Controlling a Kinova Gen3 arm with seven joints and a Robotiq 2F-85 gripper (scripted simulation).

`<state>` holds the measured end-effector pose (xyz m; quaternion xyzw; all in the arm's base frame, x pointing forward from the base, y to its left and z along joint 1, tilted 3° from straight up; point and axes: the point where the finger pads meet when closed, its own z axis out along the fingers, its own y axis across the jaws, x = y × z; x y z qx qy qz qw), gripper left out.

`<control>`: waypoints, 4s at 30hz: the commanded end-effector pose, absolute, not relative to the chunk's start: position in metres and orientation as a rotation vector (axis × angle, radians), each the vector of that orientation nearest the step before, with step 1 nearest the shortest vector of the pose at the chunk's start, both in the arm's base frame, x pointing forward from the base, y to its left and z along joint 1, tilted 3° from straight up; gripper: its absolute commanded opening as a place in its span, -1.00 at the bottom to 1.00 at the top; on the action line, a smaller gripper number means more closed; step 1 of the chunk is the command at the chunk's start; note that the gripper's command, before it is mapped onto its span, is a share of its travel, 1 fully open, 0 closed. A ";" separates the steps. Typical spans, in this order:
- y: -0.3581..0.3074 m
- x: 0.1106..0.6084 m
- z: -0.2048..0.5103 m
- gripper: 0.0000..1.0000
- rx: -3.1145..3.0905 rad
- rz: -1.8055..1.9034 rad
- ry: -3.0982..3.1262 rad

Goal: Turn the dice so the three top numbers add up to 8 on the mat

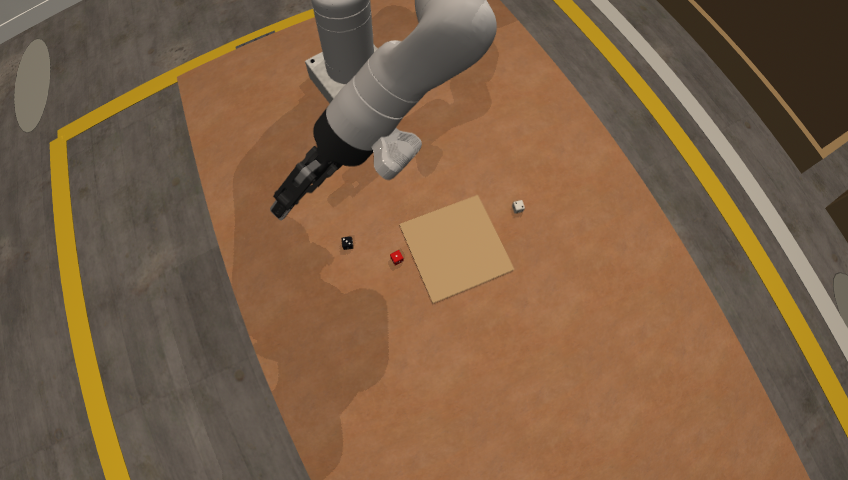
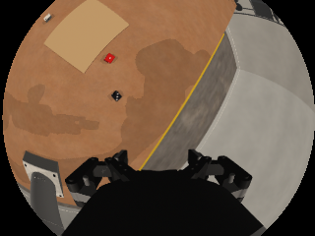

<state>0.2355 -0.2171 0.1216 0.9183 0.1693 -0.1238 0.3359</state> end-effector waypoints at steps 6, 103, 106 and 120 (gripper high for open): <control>-0.215 0.231 0.119 1.00 2.438 -0.303 0.337; -0.163 0.224 0.099 1.00 2.599 -0.085 -1.087; -0.159 0.227 0.100 1.00 2.582 -0.071 -1.190; -0.153 0.233 0.101 1.00 2.540 -0.046 -1.387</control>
